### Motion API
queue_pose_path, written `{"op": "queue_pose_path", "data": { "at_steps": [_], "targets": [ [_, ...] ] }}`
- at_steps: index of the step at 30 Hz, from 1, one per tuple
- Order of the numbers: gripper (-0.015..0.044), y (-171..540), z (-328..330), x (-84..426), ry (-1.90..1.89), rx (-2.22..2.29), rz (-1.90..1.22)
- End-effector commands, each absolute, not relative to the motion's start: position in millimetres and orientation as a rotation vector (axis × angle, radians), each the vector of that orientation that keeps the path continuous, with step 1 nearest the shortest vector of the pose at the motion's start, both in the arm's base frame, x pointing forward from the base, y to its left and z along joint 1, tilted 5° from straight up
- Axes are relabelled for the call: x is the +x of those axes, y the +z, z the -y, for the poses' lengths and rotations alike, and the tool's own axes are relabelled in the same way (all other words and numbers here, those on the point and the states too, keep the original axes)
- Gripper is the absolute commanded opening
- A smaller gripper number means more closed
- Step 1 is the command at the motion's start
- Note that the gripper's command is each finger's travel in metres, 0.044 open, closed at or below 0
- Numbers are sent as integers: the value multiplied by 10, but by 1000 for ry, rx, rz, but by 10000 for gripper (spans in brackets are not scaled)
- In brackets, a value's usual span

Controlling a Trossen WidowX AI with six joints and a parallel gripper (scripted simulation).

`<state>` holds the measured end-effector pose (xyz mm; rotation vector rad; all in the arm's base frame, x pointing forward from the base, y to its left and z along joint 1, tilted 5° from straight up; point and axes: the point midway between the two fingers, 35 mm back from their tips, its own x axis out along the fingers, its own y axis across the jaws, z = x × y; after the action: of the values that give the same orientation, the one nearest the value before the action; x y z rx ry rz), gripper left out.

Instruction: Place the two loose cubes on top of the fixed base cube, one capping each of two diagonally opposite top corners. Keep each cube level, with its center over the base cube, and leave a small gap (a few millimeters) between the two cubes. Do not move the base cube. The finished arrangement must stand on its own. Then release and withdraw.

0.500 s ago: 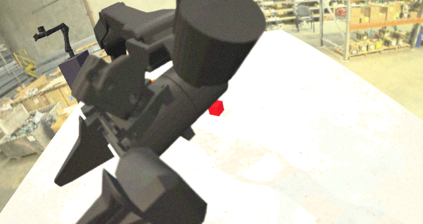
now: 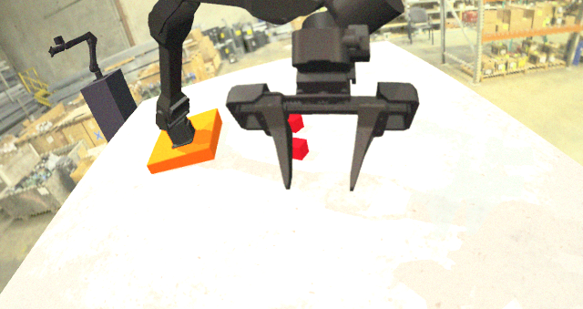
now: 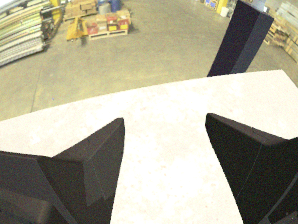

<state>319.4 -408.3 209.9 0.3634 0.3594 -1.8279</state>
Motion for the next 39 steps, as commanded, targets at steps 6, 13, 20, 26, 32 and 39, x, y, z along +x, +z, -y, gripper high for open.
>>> {"op": "queue_pose_path", "data": {
  "at_steps": [6, 13, 20, 26, 32, 39],
  "targets": [
    [265, 1761, 2816, 3696, -1415, 480, -696],
    [265, 1461, 1598, 3692, -1087, 543, -1004],
    [265, 1262, 449, 3266, -796, 581, -1319],
    [265, 1223, 90, 3030, -705, 589, -1432],
    [265, 821, 123, 3048, -705, 589, -1431],
    [265, 578, 143, 3032, -705, 588, -1431]
  ]
}}
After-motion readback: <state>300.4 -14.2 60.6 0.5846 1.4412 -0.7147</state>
